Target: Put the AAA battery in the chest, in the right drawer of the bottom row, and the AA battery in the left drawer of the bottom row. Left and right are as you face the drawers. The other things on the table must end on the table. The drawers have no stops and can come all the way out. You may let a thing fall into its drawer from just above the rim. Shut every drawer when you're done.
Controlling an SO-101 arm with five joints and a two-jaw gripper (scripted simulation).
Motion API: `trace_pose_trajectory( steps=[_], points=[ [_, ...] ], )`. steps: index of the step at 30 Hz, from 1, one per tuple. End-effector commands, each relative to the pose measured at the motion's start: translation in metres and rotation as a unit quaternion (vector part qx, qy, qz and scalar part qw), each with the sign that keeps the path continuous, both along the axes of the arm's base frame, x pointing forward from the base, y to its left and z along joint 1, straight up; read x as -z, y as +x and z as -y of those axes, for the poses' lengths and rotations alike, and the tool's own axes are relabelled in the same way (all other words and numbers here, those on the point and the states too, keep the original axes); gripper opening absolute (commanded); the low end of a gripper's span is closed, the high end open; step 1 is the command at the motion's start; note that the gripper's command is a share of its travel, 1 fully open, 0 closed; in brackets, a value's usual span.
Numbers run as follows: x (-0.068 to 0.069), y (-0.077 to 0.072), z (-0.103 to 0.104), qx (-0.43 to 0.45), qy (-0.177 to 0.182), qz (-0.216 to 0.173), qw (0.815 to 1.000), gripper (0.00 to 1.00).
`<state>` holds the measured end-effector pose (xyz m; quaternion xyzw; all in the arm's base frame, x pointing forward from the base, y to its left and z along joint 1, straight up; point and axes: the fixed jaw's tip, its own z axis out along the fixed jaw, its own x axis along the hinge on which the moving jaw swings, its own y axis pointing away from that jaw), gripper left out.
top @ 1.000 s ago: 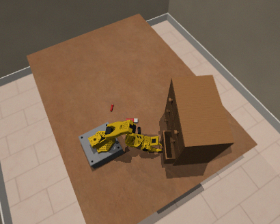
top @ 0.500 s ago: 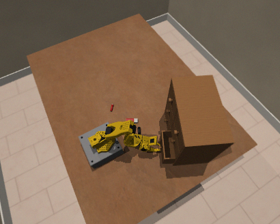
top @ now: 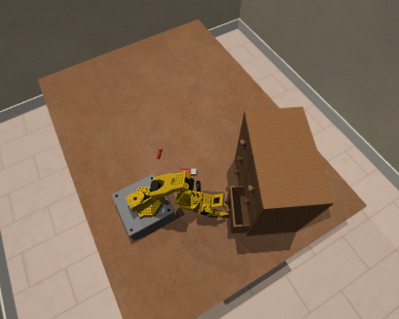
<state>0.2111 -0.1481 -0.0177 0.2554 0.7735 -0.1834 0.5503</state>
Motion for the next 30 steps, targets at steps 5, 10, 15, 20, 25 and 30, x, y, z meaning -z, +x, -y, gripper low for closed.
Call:
trace_pose_trajectory(
  steps=[5, 10, 15, 20, 25, 30],
  points=[
    [0.0018, -0.0081, -0.0024, 0.007, 0.005, -0.004, 1.0, 0.0],
    [0.0018, -0.011, -0.0038, 0.008, 0.005, -0.004, 1.0, 0.0],
    [0.0017, -0.0133, -0.0049, 0.009, 0.005, -0.004, 1.0, 0.0],
    [0.0017, -0.0143, -0.0053, 0.01, 0.005, -0.004, 1.0, 0.0],
    [0.0017, -0.0143, -0.0053, 0.01, 0.005, -0.004, 1.0, 0.0],
    [0.0017, -0.0143, -0.0053, 0.01, 0.005, -0.004, 1.0, 0.0]
  ],
)
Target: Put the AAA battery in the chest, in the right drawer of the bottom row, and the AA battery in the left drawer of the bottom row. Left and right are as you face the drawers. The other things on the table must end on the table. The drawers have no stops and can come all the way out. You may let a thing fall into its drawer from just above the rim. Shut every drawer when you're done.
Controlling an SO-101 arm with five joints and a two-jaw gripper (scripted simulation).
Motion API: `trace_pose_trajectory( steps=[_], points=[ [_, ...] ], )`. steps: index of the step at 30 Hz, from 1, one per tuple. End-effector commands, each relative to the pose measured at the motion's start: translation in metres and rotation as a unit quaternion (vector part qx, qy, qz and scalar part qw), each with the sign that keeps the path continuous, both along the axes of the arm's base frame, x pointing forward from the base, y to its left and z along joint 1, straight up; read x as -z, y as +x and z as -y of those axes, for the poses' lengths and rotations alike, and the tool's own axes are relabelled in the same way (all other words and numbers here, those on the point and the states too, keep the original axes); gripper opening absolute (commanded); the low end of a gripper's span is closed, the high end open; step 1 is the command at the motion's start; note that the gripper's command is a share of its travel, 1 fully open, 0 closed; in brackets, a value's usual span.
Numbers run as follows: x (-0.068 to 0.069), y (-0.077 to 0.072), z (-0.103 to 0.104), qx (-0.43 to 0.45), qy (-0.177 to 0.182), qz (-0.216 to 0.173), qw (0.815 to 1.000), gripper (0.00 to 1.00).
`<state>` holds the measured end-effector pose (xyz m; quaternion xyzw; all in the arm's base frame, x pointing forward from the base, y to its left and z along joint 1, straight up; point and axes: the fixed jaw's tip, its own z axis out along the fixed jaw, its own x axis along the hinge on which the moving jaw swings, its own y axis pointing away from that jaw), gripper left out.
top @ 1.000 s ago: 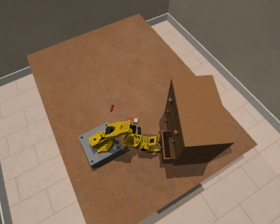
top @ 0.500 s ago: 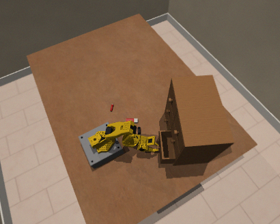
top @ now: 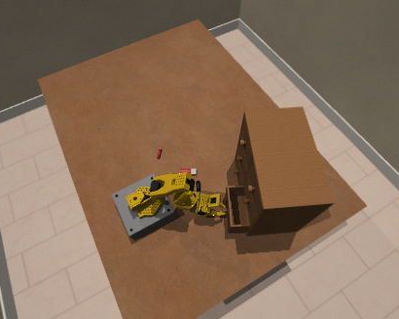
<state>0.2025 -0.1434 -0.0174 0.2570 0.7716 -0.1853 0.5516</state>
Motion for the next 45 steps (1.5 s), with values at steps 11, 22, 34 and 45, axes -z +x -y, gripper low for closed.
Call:
trace_pose_trajectory(
  steps=[11, 22, 34, 45],
  points=[
    [0.002, -0.0084, -0.0018, 0.009, 0.008, -0.008, 1.0, 0.0],
    [0.0019, -0.0113, -0.0032, 0.01, 0.011, -0.012, 1.0, 0.0],
    [0.0019, -0.0113, -0.0032, 0.01, 0.011, -0.012, 1.0, 0.0],
    [0.0019, -0.0113, -0.0032, 0.01, 0.011, -0.012, 1.0, 0.06]
  ],
)
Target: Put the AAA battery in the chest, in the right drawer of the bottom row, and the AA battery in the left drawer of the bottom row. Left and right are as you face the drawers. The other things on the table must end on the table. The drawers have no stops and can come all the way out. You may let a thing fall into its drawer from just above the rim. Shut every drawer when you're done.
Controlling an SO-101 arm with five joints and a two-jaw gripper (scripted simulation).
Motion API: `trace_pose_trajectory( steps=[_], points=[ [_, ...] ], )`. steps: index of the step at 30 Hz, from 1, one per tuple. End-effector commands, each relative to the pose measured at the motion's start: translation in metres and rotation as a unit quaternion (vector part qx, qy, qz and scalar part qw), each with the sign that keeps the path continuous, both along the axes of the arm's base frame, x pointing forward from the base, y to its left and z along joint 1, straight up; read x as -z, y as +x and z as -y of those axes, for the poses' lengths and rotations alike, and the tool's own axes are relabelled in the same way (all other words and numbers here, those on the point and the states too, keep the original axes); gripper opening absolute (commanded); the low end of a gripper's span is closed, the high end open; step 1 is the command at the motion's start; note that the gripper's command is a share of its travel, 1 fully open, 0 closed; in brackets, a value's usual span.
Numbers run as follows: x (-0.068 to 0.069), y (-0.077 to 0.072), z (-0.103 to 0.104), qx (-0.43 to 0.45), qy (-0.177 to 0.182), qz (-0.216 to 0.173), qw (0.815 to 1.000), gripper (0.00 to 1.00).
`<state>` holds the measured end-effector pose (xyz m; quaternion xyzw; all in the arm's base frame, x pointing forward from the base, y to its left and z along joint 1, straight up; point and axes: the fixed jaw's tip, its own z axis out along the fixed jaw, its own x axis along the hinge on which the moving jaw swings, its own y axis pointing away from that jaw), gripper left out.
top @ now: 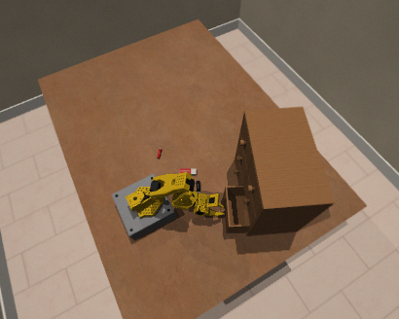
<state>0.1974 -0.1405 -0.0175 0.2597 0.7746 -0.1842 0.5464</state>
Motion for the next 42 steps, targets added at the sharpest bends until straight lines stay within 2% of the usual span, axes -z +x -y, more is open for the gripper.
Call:
trace_pose_trajectory(
  steps=[1, 26, 40, 42],
  points=[
    [0.002, -0.006, 0.0, 0.009, 0.007, -0.007, 1.0, 0.07],
    [0.002, -0.006, 0.0, 0.009, 0.007, -0.007, 1.0, 0.21],
    [0.002, -0.034, -0.012, 0.023, 0.039, -0.063, 0.997, 0.21],
    [0.0, -0.034, -0.011, 0.024, 0.036, -0.06, 0.997, 0.21]
  ],
)
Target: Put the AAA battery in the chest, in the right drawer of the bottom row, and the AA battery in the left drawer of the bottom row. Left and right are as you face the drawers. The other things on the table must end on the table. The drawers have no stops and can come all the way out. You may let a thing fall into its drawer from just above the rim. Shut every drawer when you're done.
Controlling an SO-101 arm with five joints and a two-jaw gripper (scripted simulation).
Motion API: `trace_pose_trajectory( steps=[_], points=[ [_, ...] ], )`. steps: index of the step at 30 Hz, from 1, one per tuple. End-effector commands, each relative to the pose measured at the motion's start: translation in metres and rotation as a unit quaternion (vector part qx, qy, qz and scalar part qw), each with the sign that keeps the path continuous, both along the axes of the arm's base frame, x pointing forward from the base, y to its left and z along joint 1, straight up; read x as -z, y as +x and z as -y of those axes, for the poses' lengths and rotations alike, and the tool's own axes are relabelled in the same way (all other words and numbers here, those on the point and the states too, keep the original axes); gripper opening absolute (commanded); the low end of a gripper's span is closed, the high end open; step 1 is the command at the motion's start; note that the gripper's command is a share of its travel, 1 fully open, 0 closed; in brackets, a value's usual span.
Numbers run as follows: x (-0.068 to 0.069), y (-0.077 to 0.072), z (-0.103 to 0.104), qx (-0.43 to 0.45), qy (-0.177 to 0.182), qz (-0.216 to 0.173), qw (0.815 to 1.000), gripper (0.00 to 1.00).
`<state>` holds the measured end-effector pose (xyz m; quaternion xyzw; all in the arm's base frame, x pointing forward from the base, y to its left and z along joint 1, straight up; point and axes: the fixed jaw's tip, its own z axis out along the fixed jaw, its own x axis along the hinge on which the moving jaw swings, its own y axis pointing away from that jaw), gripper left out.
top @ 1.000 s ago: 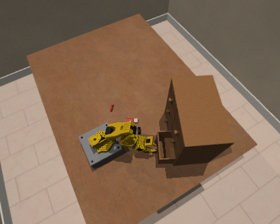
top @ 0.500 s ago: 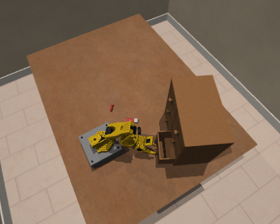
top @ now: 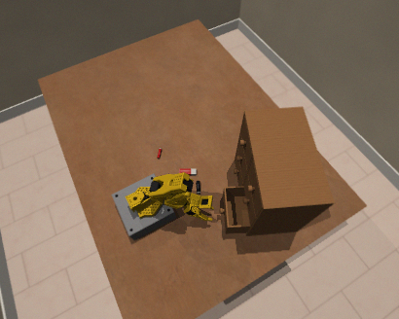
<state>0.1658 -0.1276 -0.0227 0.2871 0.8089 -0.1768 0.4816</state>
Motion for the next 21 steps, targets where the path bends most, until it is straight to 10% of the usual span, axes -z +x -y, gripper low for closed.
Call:
trace_pose_trajectory(
  steps=[1, 21],
  points=[
    [-0.0048, -0.002, 0.0017, 0.004, -0.008, 0.002, 1.0, 0.21],
    [-0.0106, -0.0019, 0.0069, 0.01, -0.011, -0.002, 1.0, 0.21]
  ],
)
